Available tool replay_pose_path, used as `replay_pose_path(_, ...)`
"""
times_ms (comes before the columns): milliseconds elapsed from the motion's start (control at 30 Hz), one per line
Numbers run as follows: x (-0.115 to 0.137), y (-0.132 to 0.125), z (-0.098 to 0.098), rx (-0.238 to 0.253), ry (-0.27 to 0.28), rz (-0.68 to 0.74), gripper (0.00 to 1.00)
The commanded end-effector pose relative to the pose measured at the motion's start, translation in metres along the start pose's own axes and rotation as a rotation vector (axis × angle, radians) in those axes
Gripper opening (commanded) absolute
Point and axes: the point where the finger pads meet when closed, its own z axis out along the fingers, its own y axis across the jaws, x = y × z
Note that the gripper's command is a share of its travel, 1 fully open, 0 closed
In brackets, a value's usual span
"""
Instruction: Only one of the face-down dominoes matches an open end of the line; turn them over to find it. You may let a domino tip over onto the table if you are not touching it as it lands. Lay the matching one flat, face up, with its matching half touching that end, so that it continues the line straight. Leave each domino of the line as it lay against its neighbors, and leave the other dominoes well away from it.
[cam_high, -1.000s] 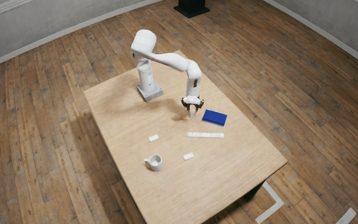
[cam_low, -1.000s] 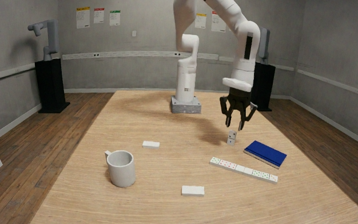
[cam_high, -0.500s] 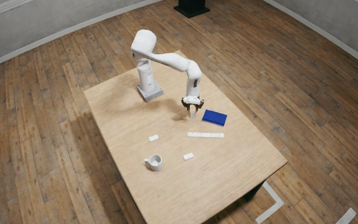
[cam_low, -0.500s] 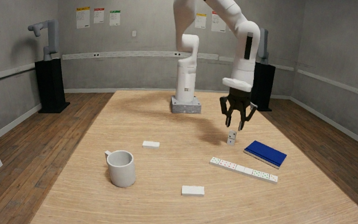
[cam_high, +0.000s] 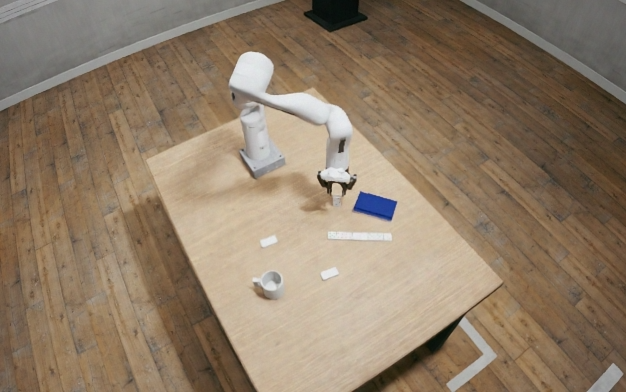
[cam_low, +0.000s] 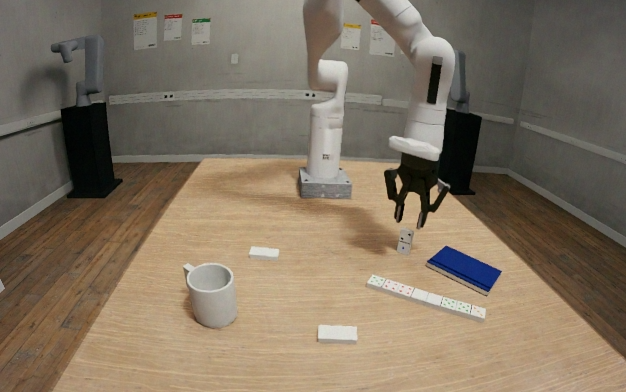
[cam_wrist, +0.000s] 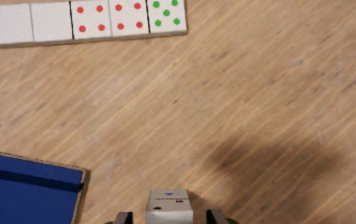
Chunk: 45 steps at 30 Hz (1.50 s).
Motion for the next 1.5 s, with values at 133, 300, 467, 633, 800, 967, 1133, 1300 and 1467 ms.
replay_pose_path(133, 0.0005, -0.0020, 0.0010, 0.006, 0.000, 0.002, 0.49)
replay_pose_path(300, 0.0005, -0.0020, 0.0010, 0.006, 0.000, 0.002, 0.49)
replay_pose_path(467, 0.0005, -0.0020, 0.0010, 0.006, 0.000, 0.002, 0.49)
replay_pose_path(633, 0.0005, -0.0020, 0.0010, 0.006, 0.000, 0.002, 0.49)
replay_pose_path(800, 0.0009, -0.0025, 0.0009, 0.006, 0.000, 0.002, 0.49)
replay_pose_path(967, 0.0015, -0.0032, 0.0008, 0.007, 0.000, 0.003, 0.49)
replay_pose_path(1133, 0.0018, -0.0032, 0.0008, 0.007, 0.000, 0.002, 0.49)
replay_pose_path(1300, 0.0018, -0.0031, 0.0009, 0.007, 0.000, 0.002, 0.49)
replay_pose_path(1467, 0.0018, -0.0031, 0.0009, 0.007, 0.000, 0.002, 0.49)
